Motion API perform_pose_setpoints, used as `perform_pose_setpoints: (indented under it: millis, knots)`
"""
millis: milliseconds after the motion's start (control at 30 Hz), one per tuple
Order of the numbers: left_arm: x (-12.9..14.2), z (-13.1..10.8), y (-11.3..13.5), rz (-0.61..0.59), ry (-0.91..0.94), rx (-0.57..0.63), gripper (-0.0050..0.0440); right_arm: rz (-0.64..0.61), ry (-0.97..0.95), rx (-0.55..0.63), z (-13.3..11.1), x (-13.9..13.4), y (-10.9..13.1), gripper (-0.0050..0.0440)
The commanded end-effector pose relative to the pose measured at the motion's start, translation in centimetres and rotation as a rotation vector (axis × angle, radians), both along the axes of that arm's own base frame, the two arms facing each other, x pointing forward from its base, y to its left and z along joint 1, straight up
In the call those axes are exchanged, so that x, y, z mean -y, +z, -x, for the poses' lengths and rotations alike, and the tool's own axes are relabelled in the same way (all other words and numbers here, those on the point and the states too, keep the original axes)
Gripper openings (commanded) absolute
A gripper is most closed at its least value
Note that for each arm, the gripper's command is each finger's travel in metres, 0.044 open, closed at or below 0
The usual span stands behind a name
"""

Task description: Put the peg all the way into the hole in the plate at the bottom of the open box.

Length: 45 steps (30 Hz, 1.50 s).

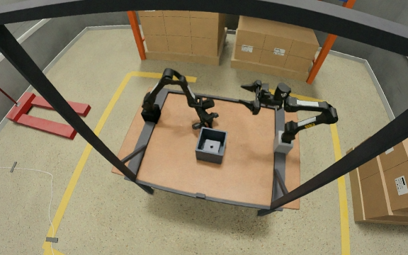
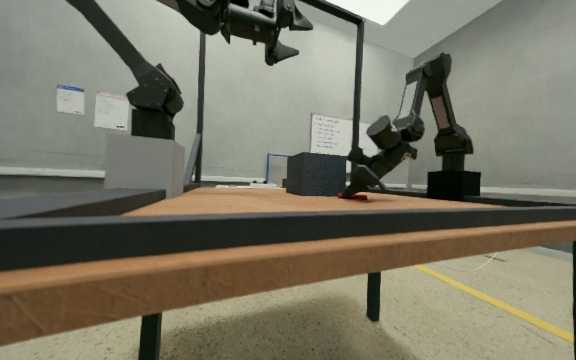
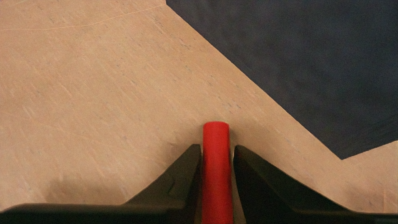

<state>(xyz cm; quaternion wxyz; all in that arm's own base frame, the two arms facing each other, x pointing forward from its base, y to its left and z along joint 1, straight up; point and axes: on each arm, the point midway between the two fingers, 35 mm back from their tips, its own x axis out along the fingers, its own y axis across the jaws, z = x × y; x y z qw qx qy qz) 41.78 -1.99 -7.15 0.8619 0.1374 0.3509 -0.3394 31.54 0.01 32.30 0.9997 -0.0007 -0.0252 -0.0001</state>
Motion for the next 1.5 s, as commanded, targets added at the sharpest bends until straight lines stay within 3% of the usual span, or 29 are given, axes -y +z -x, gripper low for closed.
perform_pose_setpoints:
  millis: [0,1467]
  knots:
    - [-0.13,-0.73,1.15,-0.004,0.001,0.032,0.0086,-0.003,-0.002,0.026,0.13,0.07,1.1,0.044]
    - [-0.13,-0.73,1.15,-0.004,0.001,0.032,0.0079,-0.003,-0.002,0.026,0.13,0.07,1.1,0.044]
